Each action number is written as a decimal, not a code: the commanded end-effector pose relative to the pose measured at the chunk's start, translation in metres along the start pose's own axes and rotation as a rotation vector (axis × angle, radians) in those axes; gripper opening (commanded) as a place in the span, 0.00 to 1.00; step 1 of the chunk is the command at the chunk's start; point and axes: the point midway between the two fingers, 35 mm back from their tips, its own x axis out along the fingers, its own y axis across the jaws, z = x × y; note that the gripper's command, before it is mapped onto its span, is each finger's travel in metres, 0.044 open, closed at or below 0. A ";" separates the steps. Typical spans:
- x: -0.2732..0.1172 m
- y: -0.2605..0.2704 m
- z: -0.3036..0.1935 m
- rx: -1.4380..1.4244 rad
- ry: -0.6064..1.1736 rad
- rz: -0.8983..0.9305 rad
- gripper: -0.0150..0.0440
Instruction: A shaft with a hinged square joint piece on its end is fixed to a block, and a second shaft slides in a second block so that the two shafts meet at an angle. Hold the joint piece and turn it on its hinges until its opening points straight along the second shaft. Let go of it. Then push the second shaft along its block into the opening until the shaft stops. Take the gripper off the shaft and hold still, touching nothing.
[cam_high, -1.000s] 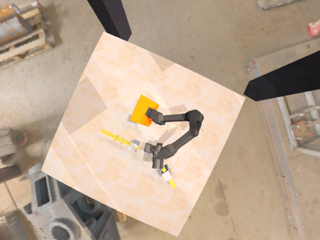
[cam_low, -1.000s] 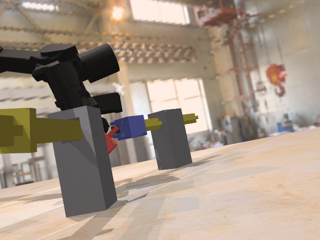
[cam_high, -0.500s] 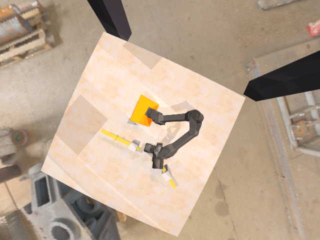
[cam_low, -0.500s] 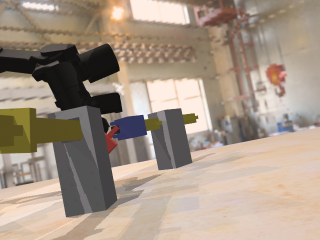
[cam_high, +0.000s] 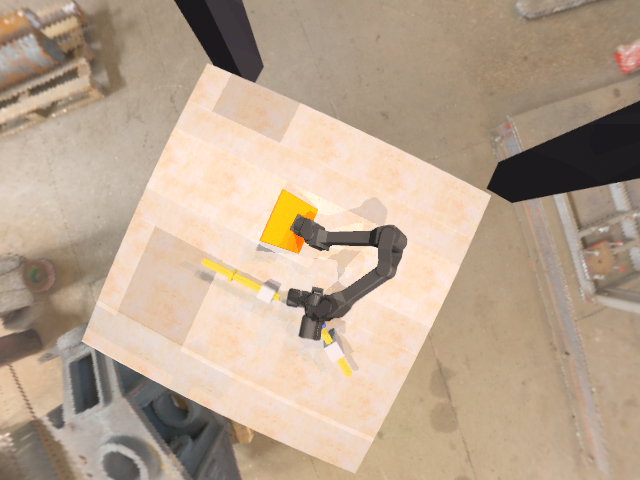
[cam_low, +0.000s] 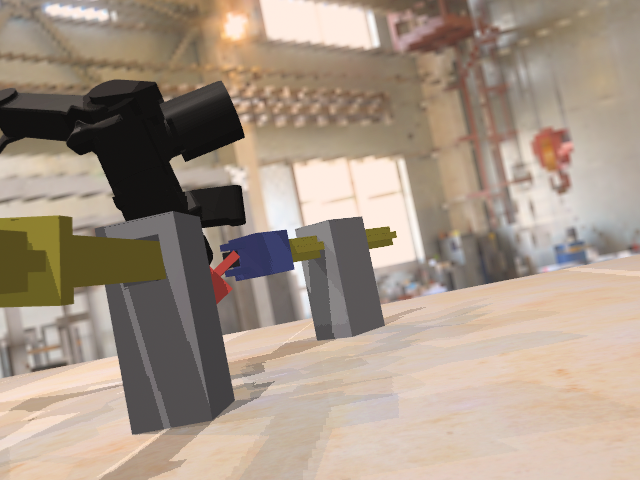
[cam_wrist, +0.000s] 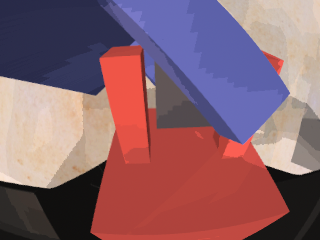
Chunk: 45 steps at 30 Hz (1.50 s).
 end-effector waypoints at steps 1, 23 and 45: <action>-0.001 -0.003 -0.001 -0.065 0.030 0.011 0.25; -0.008 -0.018 0.001 -0.424 0.191 0.056 0.25; -0.014 -0.032 0.008 -0.780 0.331 0.043 0.25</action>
